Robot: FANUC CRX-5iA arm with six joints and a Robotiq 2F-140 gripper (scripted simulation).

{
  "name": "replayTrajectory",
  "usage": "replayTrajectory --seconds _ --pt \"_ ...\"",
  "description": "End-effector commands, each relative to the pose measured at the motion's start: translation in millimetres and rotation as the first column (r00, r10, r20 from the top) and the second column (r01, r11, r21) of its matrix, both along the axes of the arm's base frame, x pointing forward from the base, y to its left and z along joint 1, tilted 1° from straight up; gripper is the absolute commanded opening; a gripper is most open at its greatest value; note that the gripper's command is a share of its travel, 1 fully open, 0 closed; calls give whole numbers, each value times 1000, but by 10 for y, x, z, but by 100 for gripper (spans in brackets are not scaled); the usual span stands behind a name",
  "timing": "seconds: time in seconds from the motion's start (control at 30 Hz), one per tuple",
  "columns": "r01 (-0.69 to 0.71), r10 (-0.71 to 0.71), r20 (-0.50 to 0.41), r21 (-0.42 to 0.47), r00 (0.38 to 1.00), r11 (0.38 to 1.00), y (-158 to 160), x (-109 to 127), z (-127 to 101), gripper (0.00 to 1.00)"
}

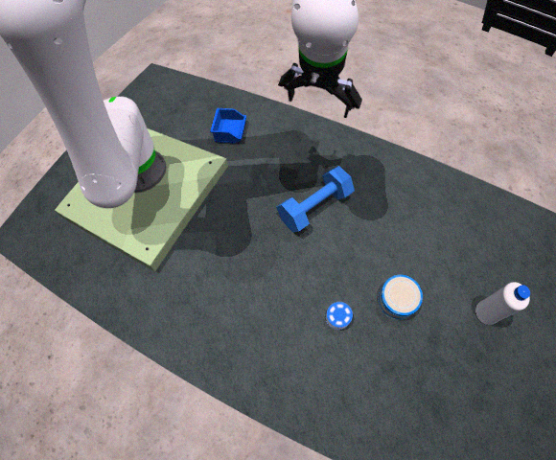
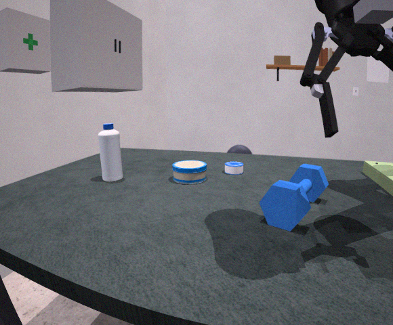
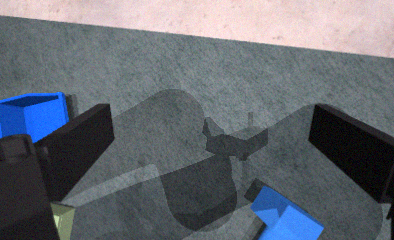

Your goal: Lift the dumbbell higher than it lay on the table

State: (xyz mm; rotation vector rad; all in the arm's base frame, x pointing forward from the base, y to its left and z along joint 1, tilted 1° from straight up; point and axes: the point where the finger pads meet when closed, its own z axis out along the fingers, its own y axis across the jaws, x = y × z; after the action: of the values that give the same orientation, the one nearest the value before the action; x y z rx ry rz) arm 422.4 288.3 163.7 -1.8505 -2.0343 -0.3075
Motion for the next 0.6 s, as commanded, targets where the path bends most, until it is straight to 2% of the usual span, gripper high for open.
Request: replayTrajectory --seconds 0.0,0.57 --pt "0 0 2 1 1000 1000 1 4 8 100" --pt "5 -5 1 -4 1000 1000 -14 11 -1 100"
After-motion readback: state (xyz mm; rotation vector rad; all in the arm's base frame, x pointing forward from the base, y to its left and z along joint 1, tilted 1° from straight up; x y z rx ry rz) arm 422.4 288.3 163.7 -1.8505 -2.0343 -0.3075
